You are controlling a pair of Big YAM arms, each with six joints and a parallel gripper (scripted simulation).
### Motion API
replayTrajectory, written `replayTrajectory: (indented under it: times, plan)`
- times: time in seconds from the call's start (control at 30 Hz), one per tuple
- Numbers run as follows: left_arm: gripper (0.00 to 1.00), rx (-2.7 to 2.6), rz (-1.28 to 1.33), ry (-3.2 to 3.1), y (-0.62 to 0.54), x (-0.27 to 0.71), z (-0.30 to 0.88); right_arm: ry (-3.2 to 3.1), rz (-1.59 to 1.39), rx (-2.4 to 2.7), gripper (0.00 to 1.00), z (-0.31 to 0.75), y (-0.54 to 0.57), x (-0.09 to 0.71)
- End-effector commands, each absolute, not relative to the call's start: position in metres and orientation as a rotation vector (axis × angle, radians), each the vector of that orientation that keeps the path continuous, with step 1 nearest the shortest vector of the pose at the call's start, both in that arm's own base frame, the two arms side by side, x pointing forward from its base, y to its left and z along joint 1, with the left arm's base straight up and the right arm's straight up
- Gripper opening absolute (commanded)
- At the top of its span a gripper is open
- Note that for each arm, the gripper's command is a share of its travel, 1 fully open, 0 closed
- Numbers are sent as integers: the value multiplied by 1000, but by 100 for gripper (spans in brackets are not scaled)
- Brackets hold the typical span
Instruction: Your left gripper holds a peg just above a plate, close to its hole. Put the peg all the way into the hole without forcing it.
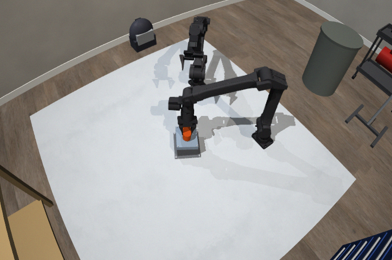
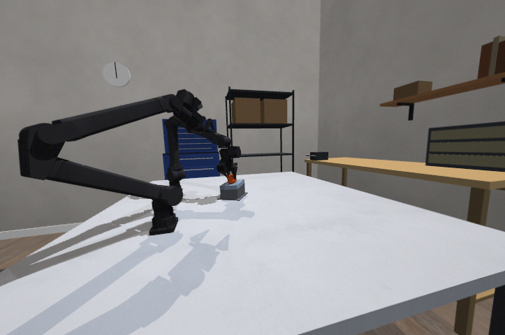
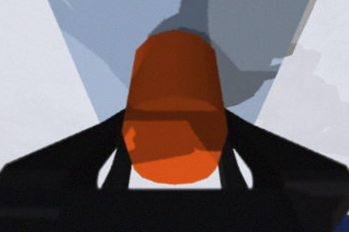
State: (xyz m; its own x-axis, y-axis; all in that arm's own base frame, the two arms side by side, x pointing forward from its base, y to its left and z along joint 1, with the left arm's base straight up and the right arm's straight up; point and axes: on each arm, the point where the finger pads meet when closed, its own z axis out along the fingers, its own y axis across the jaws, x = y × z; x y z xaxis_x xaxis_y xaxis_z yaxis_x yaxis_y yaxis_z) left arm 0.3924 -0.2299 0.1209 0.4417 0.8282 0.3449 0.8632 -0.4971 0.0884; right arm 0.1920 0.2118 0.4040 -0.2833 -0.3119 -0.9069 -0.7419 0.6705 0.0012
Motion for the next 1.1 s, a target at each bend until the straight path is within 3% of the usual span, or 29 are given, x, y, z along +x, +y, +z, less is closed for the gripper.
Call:
replayTrajectory:
  times: [0.0, 0.43, 0.53, 0.93, 1.0, 1.03, 1.07]
  plan:
    - [40, -2563, -519, -1524, -224, 397, 100, 1852, 533, -817, 100, 418, 211, 193]
    - [40, -2591, -556, -1564, -240, 406, 141, 1852, 533, -817, 100, 418, 211, 193]
    - [68, -2583, -546, -1553, -235, 397, 136, 1852, 533, -817, 100, 418, 211, 193]
    - [70, -2634, -603, -1593, -250, 392, 184, 1852, 533, -817, 100, 418, 211, 193]
    - [92, -2618, -581, -1574, -251, 392, 176, 1852, 533, -817, 100, 418, 211, 193]
    - [100, -2617, -580, -1573, -252, 391, 179, 1852, 533, -817, 100, 418, 211, 193]
    - [100, -2627, -592, -1585, -253, 389, 191, 1852, 533, -817, 100, 418, 211, 193]
